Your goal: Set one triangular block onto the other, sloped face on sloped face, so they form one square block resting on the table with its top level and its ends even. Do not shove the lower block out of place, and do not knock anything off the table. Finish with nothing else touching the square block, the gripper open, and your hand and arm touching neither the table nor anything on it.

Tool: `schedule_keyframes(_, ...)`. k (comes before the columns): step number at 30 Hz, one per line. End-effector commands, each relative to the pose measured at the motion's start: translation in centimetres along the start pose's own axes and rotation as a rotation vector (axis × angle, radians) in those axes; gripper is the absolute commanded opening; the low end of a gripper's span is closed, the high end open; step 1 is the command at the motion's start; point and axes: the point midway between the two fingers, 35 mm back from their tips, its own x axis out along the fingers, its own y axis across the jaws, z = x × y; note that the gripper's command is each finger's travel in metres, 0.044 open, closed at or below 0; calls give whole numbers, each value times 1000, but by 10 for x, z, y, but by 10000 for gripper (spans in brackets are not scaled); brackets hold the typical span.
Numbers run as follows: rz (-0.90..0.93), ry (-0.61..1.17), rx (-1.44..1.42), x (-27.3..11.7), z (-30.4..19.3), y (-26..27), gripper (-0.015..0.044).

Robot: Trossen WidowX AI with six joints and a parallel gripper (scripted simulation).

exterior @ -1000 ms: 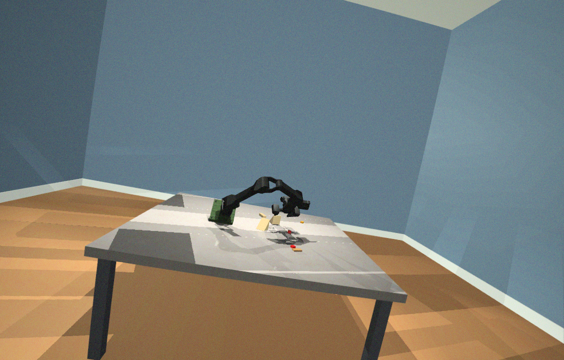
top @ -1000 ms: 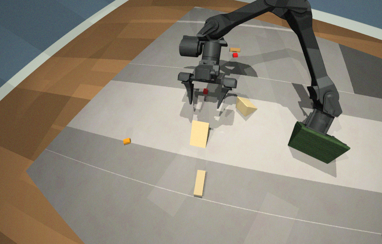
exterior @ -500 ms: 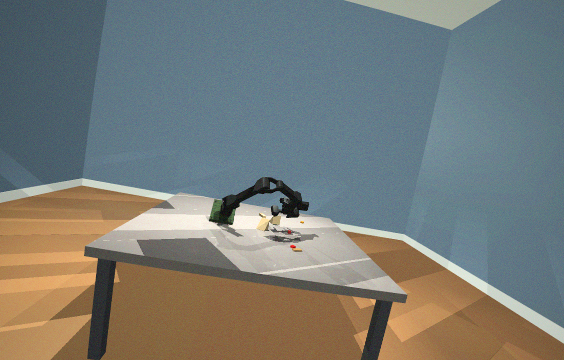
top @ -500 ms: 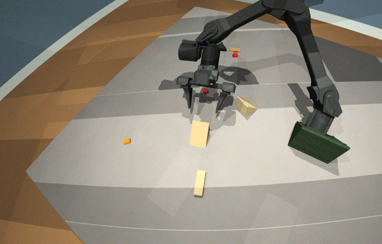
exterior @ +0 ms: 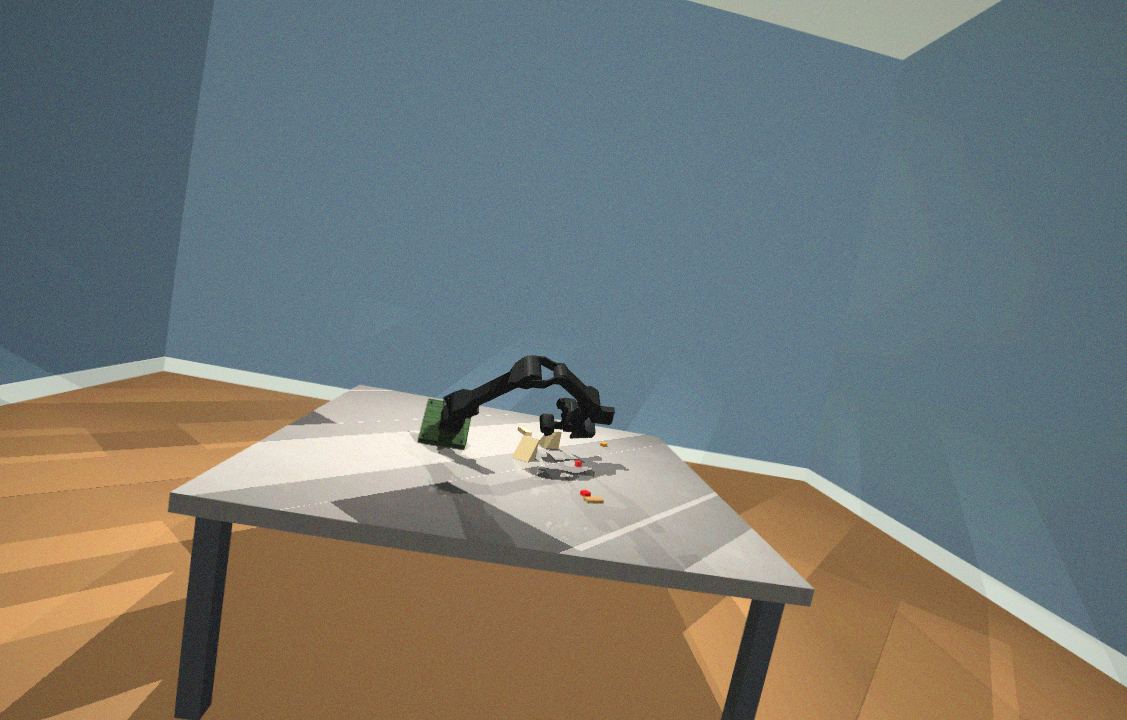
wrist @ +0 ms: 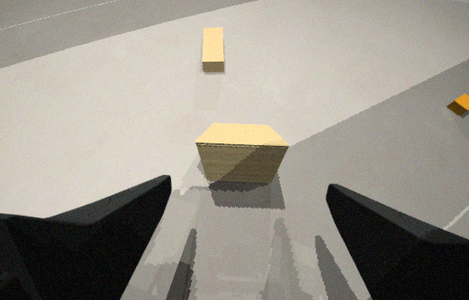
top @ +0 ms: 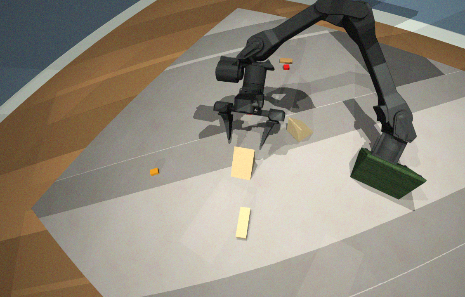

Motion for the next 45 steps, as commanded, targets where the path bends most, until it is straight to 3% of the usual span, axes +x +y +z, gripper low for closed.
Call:
schedule_keyframes(1,7,-4,7,8,1,2,440)
schedule_keyframes(38,7,-2,-7,64,1,5,440)
schedule_keyframes(45,7,-2,-7,64,1,5,256)
